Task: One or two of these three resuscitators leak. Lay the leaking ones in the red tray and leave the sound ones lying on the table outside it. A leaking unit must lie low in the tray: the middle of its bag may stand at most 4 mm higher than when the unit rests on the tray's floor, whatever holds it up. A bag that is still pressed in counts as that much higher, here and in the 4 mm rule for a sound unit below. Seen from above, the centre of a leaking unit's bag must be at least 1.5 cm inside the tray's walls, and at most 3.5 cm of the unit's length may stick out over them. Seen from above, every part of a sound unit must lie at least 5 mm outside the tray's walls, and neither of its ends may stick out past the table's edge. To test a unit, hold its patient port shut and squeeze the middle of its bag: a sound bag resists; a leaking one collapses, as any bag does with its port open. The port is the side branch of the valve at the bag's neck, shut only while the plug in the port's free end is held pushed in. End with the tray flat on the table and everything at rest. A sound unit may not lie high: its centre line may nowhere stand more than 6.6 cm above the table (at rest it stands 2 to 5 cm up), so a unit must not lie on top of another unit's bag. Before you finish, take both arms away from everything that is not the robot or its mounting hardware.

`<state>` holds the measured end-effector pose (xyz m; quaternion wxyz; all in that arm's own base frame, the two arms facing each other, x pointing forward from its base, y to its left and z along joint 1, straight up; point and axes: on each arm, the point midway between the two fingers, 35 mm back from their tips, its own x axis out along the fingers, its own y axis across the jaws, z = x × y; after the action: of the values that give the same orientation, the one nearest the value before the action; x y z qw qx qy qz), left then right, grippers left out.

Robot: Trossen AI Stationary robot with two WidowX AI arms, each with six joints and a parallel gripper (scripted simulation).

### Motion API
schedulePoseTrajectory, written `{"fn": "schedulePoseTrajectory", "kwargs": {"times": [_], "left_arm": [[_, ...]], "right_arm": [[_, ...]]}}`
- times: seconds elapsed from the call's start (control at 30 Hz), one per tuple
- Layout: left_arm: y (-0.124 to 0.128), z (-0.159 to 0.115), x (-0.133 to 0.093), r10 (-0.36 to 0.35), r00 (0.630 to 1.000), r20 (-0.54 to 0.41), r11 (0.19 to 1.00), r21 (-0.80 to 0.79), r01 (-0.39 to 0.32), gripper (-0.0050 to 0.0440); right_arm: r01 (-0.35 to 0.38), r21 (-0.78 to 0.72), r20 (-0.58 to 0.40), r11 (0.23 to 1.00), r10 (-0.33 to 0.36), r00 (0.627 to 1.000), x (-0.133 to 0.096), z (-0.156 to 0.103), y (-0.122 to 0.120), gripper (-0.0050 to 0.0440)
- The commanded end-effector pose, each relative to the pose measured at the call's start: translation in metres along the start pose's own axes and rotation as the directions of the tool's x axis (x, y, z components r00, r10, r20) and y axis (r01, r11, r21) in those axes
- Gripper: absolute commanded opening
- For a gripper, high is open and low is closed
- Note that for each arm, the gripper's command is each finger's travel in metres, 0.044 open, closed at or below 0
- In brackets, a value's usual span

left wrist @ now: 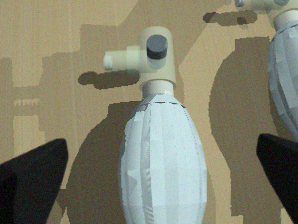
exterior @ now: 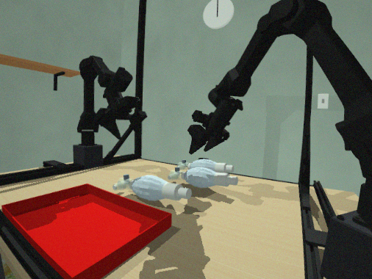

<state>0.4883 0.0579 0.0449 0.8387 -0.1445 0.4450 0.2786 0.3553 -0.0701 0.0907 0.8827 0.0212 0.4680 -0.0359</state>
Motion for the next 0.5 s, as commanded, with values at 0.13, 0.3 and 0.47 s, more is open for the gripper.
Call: {"fn": "schedulePoseTrajectory", "kwargs": {"times": [0.13,0.3,0.47], "left_arm": [[0.000,-0.001,0.001,0.003,1.000,-0.002,1.000,0.002,-0.003,0.0440],[0.000,-0.001,0.001,0.003,1.000,-0.002,1.000,0.002,-0.003,0.0440],[0.000,0.000,0.001,0.002,1.000,0.000,1.000,0.001,-0.002,0.0440]], "right_arm": [[0.006,0.004,0.013,1.000,-0.006,1.000,0.056,0.033,0.065,0.0409],[0.008,0.008,0.022,1.000,-0.008,1.000,0.071,0.038,0.086,0.0409],[0.000,-0.002,0.016,1.000,0.000,1.000,0.074,0.034,0.096,0.0409]]}}
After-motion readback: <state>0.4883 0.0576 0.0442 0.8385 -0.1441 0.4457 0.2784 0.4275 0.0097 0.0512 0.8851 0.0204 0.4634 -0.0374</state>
